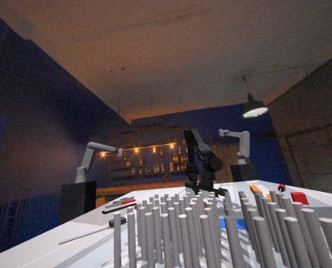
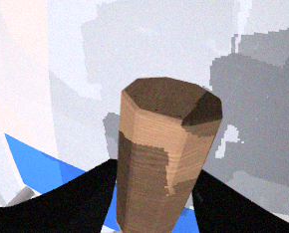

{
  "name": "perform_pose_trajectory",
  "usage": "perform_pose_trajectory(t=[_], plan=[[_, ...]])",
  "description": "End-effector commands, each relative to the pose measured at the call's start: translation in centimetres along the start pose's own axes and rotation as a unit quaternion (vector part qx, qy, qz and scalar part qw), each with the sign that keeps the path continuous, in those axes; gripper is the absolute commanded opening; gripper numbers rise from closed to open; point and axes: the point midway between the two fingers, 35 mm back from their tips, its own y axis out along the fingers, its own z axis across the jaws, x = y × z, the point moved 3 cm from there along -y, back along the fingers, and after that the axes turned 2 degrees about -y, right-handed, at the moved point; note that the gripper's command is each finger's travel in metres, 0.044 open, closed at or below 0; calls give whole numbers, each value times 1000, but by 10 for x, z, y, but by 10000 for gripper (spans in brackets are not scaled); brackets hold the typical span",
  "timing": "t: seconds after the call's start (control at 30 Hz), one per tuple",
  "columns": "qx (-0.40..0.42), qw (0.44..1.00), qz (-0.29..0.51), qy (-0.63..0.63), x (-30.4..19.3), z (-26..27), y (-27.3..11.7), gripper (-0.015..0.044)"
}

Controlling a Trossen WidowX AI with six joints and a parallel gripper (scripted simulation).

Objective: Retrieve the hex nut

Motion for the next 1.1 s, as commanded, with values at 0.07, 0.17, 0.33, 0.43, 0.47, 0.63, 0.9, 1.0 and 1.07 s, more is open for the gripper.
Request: perform_pose_trajectory(t=[0.07,0.17,0.33,0.43,0.47,0.63,0.9,1.0,1.07], plan=[[2,1000,1,2,4,1,-1,0],[2,1000,1,2,6,1,-2,0],[2,1000,1,2,9,1,-3,0],[2,1000,1,2,11,0,-3,0],[2,1000,0,2,11,0,-3,0],[2,1000,0,2,15,0,-4,0],[2,1000,0,1,19,0,-5,0],[2,1000,0,1,21,0,-6,0],[2,1000,0,1,22,0,-6,0]])
